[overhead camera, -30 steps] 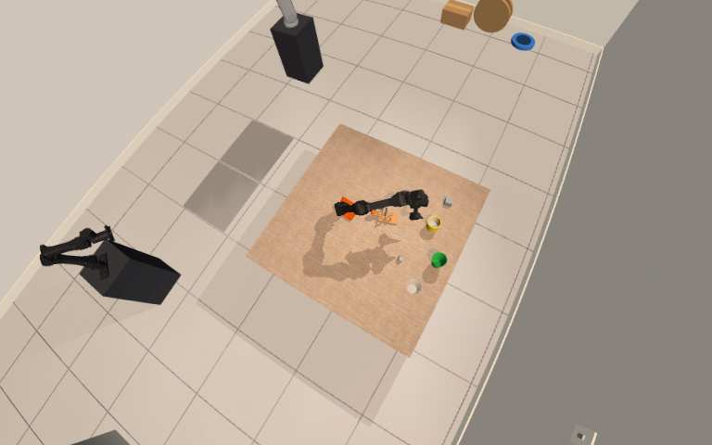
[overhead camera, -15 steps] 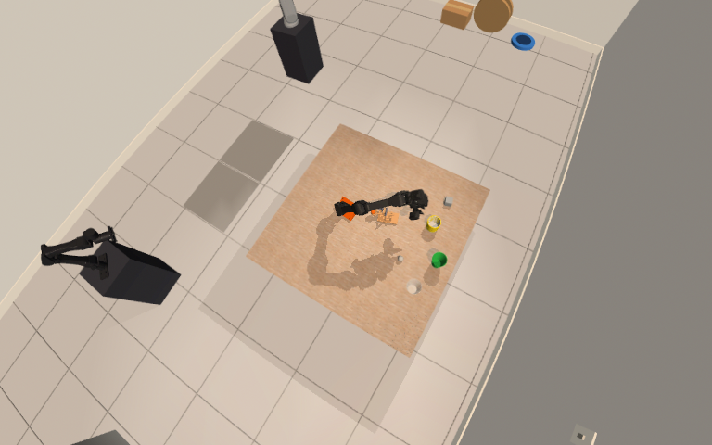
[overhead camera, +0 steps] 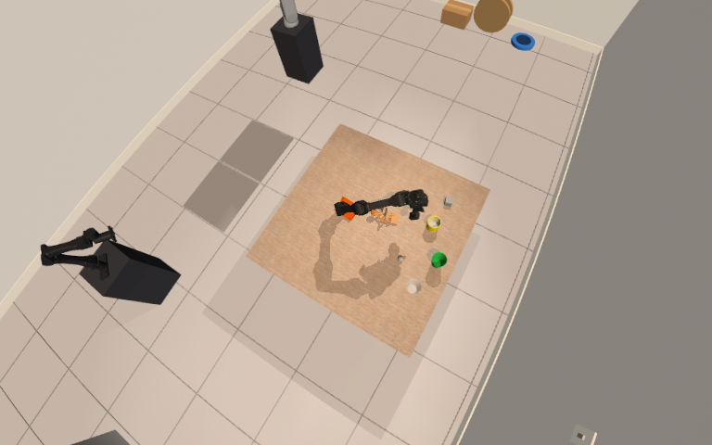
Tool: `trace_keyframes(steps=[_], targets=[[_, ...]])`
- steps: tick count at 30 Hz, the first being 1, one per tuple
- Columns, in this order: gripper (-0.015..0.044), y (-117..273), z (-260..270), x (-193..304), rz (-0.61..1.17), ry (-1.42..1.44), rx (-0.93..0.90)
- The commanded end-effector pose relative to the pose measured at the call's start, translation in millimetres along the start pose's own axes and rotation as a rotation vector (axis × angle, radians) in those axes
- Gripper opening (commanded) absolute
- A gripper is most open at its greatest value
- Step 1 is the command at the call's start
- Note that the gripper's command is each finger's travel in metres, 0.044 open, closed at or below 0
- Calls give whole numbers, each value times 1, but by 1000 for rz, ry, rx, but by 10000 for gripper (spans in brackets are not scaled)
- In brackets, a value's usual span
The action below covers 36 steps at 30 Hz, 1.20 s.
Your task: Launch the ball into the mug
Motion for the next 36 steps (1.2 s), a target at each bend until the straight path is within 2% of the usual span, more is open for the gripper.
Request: trace_keyframes(steps=[1, 15, 36], targets=[[0, 2, 4, 2, 3, 25, -8], [0, 11, 70, 42, 112, 402, -55], [0, 35, 152, 133, 319, 1099, -87]])
Point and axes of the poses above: the point midway between the two fingers, 35 mm back from their tips, its own y axis back along the fingers, its own z axis across the jaws, x = y × z, the point moved 6 cm from there along y, back along the fingers, and after that the axes turned 8 degrees about y, right-handed, at the moved point
